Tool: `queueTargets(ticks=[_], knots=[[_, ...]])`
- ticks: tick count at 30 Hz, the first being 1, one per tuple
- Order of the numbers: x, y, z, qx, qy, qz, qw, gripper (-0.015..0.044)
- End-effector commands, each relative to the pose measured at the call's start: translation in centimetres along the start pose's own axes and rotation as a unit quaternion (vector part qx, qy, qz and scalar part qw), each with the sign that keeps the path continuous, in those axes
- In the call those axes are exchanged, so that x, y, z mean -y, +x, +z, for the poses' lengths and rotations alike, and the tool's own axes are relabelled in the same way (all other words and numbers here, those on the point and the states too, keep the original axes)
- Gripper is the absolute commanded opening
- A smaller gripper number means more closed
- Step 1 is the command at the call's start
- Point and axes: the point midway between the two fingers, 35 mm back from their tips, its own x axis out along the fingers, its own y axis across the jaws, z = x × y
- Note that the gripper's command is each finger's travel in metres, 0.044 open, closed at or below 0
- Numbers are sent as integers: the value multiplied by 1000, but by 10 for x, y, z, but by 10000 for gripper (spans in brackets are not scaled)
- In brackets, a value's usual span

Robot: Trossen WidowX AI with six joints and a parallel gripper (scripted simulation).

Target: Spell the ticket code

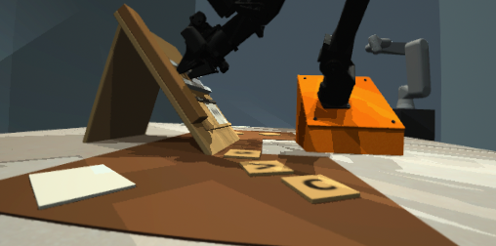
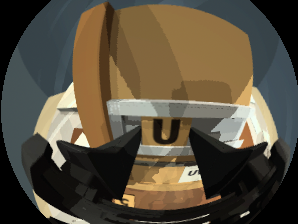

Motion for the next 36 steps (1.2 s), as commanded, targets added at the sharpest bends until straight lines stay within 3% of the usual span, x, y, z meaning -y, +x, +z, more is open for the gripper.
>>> queueTargets(ticks=[1, 16, 27, 36], knots=[[-5, 0, 3, 3, 1, 0, 1000, 0], [-12, 0, 3, 3, 1, 0, 1000, 0], [-11, -4, 2, 3, 1, 0, 1000, 289], [-11, -14, 1, 3, 1, 0, 1000, 295]])
